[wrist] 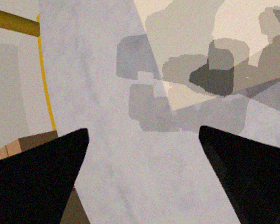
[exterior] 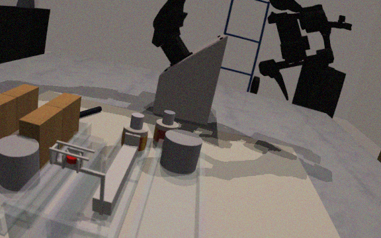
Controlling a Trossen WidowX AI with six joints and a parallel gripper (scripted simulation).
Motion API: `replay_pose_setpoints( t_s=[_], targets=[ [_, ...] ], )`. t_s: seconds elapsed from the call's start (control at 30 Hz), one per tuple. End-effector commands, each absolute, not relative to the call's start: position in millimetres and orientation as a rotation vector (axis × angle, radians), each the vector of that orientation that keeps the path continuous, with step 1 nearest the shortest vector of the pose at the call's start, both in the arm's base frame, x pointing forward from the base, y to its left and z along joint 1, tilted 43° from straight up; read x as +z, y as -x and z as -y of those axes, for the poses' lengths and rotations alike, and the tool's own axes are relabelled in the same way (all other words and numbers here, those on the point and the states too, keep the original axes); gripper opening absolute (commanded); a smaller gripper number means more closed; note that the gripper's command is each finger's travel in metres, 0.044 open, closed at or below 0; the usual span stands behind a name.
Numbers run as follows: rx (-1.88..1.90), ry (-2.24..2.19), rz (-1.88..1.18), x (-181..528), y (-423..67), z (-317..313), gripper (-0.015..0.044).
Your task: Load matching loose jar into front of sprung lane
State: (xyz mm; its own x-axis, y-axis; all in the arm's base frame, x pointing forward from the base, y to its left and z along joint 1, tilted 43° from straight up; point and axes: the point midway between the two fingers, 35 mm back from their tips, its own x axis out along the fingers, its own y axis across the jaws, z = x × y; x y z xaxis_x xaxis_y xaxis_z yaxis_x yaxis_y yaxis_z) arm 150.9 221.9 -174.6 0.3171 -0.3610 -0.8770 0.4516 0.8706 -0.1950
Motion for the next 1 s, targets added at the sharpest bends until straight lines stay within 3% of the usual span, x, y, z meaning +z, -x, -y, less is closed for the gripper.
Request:
replay_pose_setpoints(
  t_s=[0.0, 0.47, 0.67, 0.97],
  targets=[
    [-0.538, -0.087, -1.128, -173.1, -152.9, -220.8, 0.0426],
    [-0.701, 0.285, -1.322, -55.8, -268.1, -69.7, 0.044],
    [-0.741, 0.419, -1.5, -4.6, -271.0, 16.0, 0.044],
    [-0.743, 0.432, -1.523, -7.9, -265.5, 33.2, 0.044]
  ],
)
